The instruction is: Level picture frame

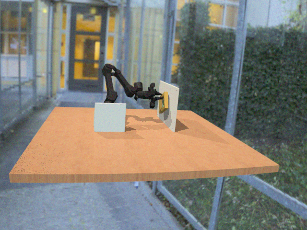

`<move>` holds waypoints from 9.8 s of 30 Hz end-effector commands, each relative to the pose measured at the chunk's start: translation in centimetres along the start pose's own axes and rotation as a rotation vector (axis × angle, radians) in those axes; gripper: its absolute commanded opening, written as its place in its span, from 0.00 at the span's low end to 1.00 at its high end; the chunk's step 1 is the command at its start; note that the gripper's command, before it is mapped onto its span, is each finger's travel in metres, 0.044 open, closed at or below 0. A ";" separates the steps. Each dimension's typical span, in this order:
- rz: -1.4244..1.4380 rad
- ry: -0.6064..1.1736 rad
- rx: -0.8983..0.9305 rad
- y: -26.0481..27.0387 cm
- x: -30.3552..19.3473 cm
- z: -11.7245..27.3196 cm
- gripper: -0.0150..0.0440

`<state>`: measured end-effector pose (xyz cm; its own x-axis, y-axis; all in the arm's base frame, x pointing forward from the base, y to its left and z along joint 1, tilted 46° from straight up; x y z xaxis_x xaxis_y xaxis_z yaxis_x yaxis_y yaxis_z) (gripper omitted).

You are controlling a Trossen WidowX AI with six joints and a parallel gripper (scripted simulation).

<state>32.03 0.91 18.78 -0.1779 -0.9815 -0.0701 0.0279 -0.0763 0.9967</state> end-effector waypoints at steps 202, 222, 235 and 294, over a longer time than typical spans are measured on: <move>-0.007 0.004 0.021 -0.2 0.6 -0.1 0.25; -0.111 0.005 0.021 -0.3 0.7 -0.1 0.25; -0.184 0.006 0.022 -0.4 0.8 -0.1 0.25; -0.486 0.011 0.025 -0.3 1.1 -0.1 0.25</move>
<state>31.93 -0.12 18.41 -0.1592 -0.8437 -0.5127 -0.0779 -0.5070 0.8584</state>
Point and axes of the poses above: the point midway between the two fingers, 35 mm back from their tips, its own z axis back along the fingers, its own y axis across the jaws, x = y × z, the point moved 7 cm from there along z, back along the fingers, and after that the axes turned 15 degrees about z, right-handed, at the moved point
